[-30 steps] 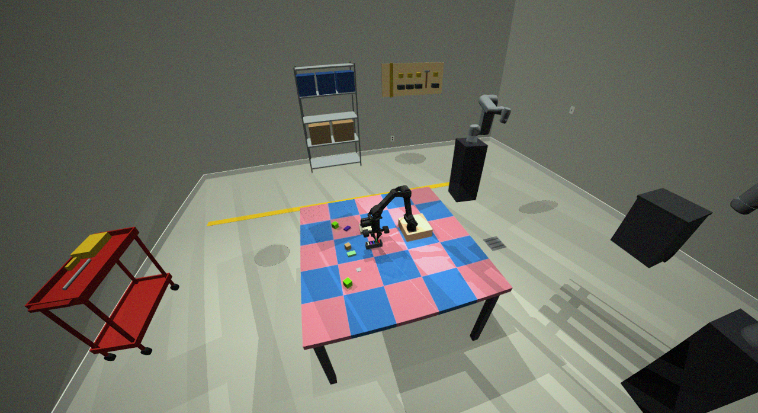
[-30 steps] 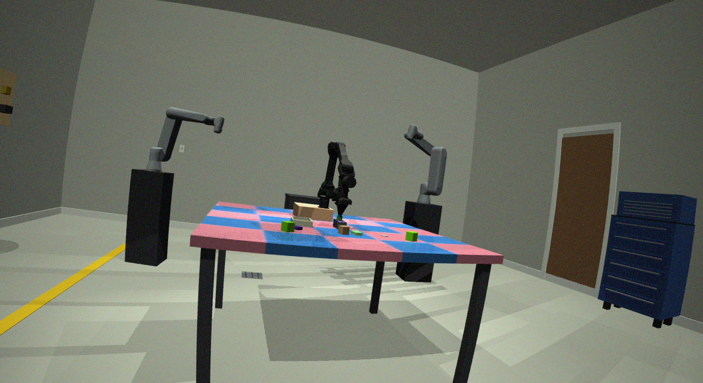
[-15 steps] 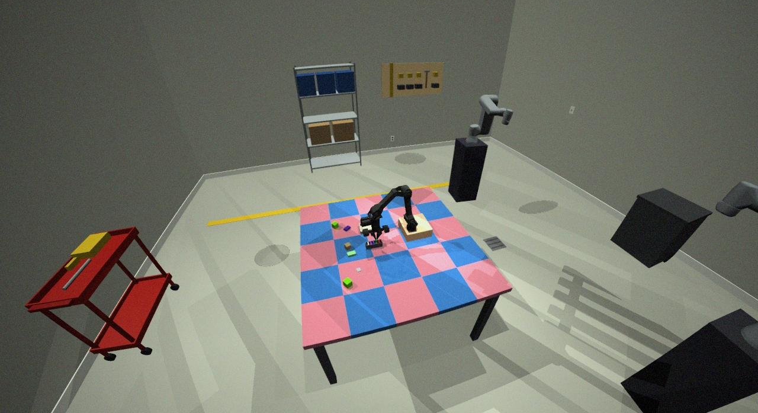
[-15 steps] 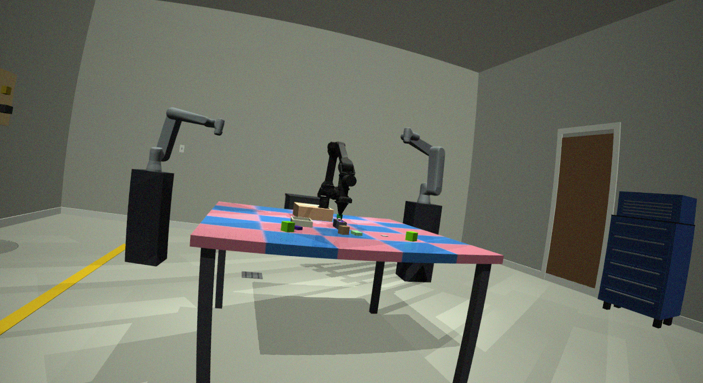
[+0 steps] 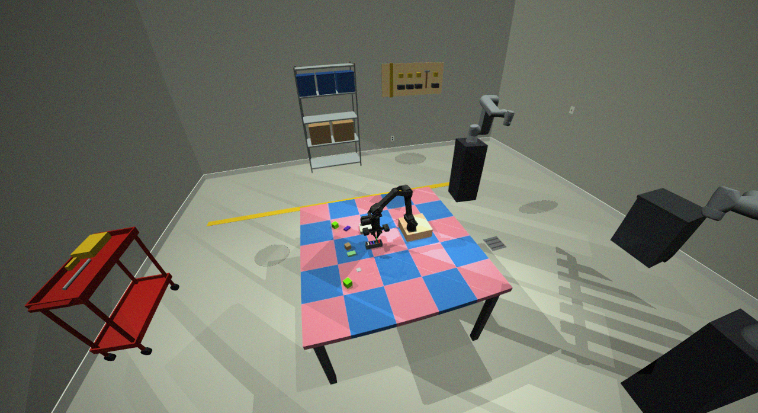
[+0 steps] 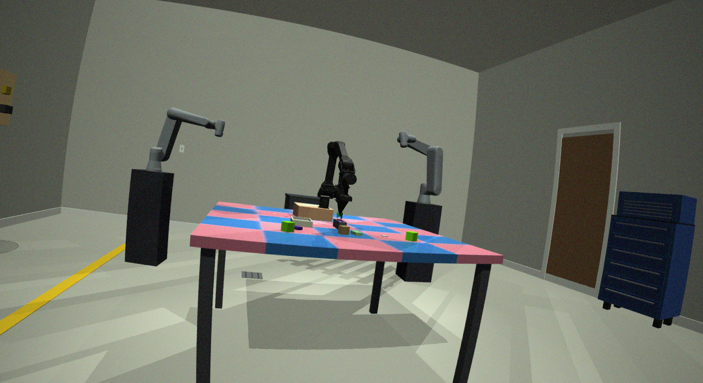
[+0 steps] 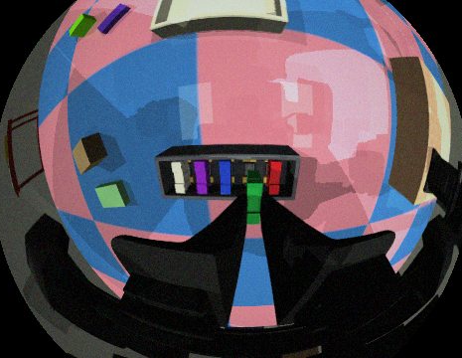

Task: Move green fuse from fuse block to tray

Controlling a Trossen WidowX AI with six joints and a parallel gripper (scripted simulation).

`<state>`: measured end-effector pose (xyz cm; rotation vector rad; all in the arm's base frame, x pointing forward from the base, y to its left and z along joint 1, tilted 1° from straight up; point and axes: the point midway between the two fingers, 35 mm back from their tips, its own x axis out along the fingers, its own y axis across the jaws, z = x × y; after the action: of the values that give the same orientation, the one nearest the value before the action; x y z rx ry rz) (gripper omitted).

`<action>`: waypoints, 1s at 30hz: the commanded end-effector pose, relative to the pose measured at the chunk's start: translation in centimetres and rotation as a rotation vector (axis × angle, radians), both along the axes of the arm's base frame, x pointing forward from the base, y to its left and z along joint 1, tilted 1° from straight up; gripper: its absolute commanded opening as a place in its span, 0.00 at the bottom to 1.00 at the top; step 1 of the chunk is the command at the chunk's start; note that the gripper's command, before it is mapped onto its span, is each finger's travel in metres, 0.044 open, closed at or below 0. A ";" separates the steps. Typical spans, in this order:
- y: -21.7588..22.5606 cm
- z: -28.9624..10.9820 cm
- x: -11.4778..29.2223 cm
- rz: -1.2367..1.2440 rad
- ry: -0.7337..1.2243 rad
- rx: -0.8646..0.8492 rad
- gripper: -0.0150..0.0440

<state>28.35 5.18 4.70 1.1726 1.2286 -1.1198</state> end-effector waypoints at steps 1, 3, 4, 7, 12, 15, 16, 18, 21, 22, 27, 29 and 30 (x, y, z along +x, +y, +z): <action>0.1 0.7 0.1 0.001 -0.003 0.004 0.25; 0.1 1.1 0.0 0.001 -0.003 0.004 0.25; 0.1 1.2 0.0 0.001 -0.003 0.004 0.25; 0.0 1.7 0.0 0.001 -0.003 0.004 0.25; 0.0 2.0 0.0 0.001 -0.003 0.004 0.25; -1.1 2.0 0.7 0.001 -0.003 0.003 0.25; -1.6 2.0 0.9 0.001 -0.003 0.003 0.25; -2.5 2.1 1.4 0.001 -0.004 0.002 0.25; -4.0 2.1 2.1 0.001 -0.004 0.001 0.25; -4.5 2.2 2.3 0.001 -0.004 0.000 0.25; -7.2 2.2 3.2 0.001 -0.005 -0.002 0.25; -8.3 2.2 3.5 0.001 -0.005 -0.003 0.25; -8.9 2.2 3.7 0.001 -0.005 -0.004 0.25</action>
<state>31.54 -1.92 6.96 1.1741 1.2169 -1.1197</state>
